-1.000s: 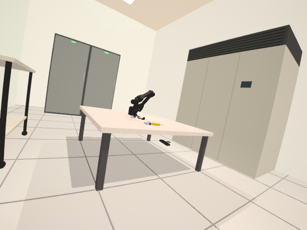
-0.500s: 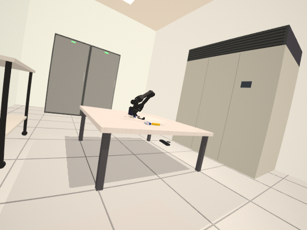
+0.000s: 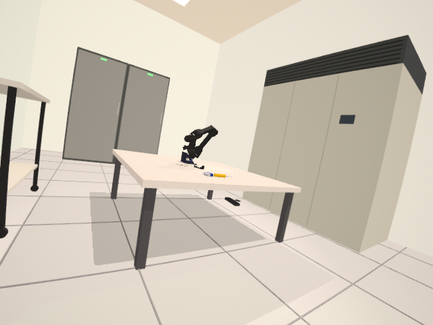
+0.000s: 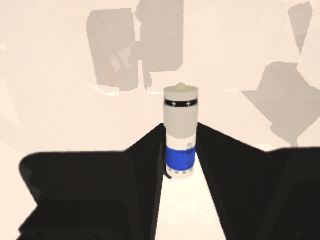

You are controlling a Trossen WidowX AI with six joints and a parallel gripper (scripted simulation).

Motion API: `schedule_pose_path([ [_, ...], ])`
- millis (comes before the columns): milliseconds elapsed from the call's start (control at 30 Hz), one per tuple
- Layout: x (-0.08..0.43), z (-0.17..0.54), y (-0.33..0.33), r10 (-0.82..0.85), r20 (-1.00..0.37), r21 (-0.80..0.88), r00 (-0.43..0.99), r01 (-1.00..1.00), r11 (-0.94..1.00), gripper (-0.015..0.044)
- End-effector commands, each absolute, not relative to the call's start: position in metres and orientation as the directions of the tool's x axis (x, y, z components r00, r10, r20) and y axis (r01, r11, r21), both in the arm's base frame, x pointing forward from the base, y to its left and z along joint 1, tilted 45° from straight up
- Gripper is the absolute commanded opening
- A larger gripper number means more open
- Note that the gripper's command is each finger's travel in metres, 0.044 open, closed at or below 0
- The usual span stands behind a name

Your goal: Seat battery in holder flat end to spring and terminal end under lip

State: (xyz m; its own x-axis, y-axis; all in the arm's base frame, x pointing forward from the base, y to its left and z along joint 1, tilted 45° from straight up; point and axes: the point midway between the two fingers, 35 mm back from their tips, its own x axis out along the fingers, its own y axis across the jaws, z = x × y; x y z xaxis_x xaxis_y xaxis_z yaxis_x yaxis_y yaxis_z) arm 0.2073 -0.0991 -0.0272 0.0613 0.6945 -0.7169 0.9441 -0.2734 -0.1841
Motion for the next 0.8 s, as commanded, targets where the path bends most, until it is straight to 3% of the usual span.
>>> schedule_pose_path([
  [0,0.212,-0.021,-0.101,0.691,-0.721,-0.103,0.058,0.976,-0.190,0.0068],
  [367,0.234,-0.004,-0.097,0.688,-0.723,0.307,0.061,0.921,0.241,0.0068],
  [767,0.256,0.016,-0.090,0.687,-0.723,0.621,0.064,0.496,0.607,0.0068],
])
